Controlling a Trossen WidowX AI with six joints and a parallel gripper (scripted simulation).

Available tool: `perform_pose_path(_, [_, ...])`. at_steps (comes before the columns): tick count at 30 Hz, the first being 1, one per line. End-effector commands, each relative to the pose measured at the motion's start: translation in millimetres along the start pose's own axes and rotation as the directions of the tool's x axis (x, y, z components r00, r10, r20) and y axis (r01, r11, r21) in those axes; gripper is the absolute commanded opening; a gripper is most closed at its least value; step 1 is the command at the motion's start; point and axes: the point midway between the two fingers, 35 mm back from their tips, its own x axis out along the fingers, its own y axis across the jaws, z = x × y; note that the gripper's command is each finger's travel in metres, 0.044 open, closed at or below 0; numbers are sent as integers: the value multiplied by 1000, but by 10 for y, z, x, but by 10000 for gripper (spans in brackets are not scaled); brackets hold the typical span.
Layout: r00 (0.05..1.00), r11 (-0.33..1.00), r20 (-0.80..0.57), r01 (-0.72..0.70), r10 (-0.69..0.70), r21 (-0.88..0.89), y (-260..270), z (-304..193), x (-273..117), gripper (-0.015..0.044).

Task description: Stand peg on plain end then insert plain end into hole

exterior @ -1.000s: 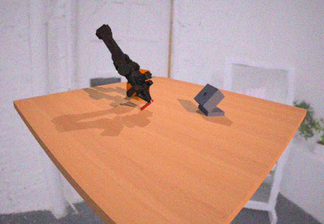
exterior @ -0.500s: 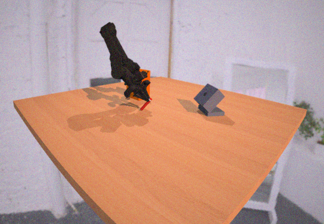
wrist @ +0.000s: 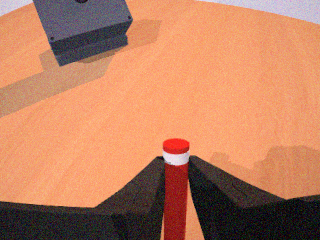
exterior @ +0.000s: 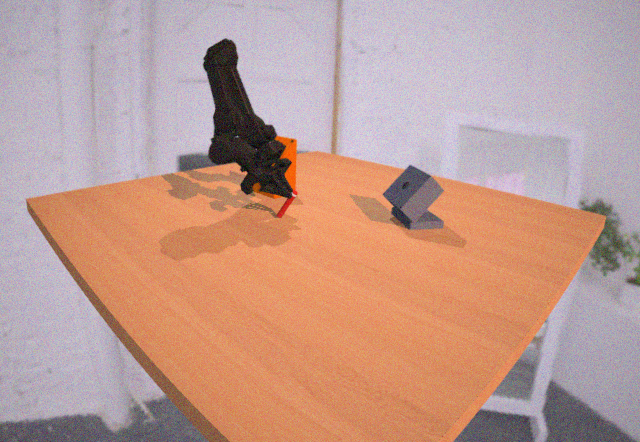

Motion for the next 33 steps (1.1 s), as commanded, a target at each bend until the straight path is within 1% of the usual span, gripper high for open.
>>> perform_pose_path(1, [999, 1000, 32, -2, 2, -1, 8, -11, -20, 49])
perform_pose_path(33, [953, 1000, 304, -5, 5, -2, 19, -144, -187, 49])
